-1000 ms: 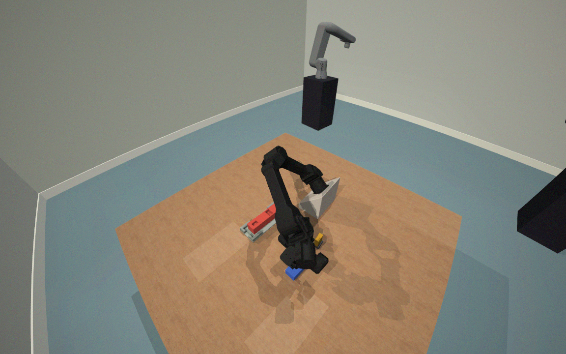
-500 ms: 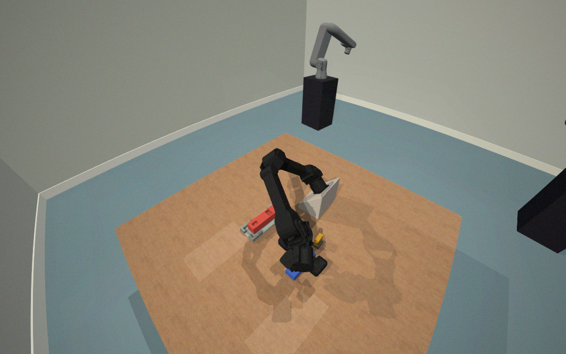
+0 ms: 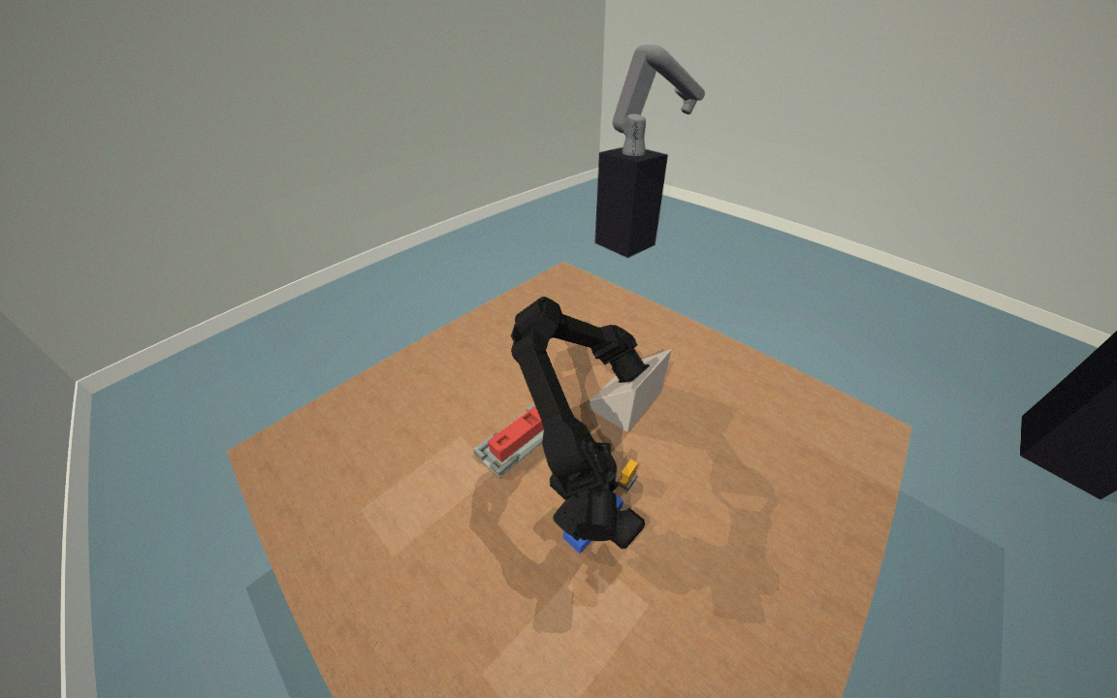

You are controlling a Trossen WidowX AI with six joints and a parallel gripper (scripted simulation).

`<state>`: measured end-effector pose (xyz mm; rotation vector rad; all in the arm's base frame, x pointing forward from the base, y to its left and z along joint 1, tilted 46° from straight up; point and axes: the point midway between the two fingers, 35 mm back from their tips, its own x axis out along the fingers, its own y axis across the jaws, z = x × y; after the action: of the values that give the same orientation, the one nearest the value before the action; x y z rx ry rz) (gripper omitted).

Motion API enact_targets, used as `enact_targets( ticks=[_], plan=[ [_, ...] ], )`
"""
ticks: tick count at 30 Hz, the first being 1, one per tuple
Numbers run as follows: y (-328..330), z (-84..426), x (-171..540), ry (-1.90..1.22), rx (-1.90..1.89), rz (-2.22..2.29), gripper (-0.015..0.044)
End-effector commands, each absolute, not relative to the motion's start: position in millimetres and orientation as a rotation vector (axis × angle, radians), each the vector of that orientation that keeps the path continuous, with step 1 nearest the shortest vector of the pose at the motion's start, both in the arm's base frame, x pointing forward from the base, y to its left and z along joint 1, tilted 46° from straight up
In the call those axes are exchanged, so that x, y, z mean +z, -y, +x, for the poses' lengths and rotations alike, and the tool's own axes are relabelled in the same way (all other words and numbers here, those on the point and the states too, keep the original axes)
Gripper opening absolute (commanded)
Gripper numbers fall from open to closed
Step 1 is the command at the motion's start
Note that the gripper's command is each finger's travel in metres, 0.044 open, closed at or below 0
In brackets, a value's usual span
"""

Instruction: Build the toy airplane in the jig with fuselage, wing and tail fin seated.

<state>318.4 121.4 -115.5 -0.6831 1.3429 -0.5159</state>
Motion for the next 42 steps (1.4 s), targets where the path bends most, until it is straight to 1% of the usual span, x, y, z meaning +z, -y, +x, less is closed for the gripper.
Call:
enact_targets(
  ticks=[1, 5, 11, 16, 17, 42],
  plan=[
    [-120, 317, -118, -1.346, -0.513, -0.696, 0.0282],
    [-120, 317, -118, -1.346, -0.513, -0.696, 0.0177],
    [-120, 317, -118, -1.346, -0.513, -0.696, 0.0138],
    [-123, 317, -115, -1.348, -0.51, -0.695, 0.0006],
    [-125, 317, -114, -1.349, -0.509, -0.695, 0.0],
    [-180, 309, -64, -1.351, -0.503, -0.691, 0.0]
  ],
)
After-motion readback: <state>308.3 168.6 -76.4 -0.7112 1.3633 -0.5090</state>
